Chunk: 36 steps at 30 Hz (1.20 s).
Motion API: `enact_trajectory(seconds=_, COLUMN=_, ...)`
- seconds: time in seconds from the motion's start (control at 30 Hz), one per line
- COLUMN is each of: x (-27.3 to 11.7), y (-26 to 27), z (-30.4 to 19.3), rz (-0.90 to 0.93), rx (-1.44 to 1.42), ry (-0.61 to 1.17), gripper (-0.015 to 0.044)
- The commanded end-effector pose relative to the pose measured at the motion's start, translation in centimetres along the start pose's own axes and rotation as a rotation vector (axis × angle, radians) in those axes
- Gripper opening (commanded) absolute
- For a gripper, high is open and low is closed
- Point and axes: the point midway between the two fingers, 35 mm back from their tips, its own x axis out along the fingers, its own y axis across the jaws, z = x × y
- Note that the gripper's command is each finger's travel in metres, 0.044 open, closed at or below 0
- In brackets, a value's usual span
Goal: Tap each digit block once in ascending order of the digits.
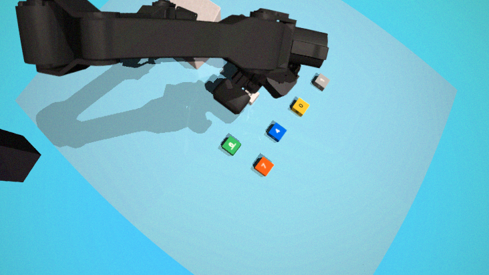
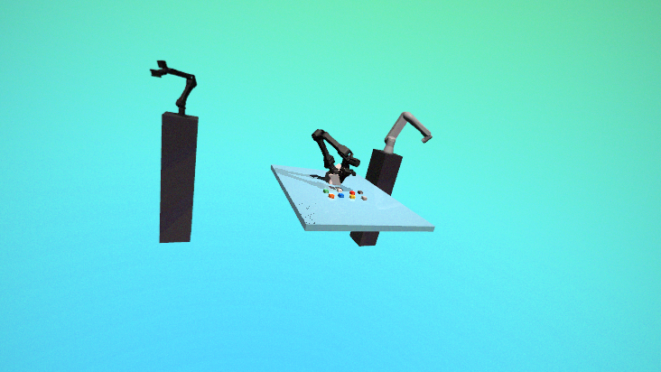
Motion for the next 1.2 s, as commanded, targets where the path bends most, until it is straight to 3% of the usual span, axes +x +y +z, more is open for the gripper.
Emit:
enact_trajectory(seconds=0.0, x=2.5, y=-0.2, z=-0.5, rz=-0.012, rx=-0.011, ry=0.002, gripper=0.0020)
enact_trajectory(seconds=0.8, x=5.5, y=-0.3, z=-0.6, rz=-0.014, rx=-0.011, ry=0.002, gripper=0.0020)
enact_trajectory(seconds=1.17, x=2.5, y=-0.2, z=-0.5, rz=-0.012, rx=-0.011, ry=0.002, gripper=0.0020)
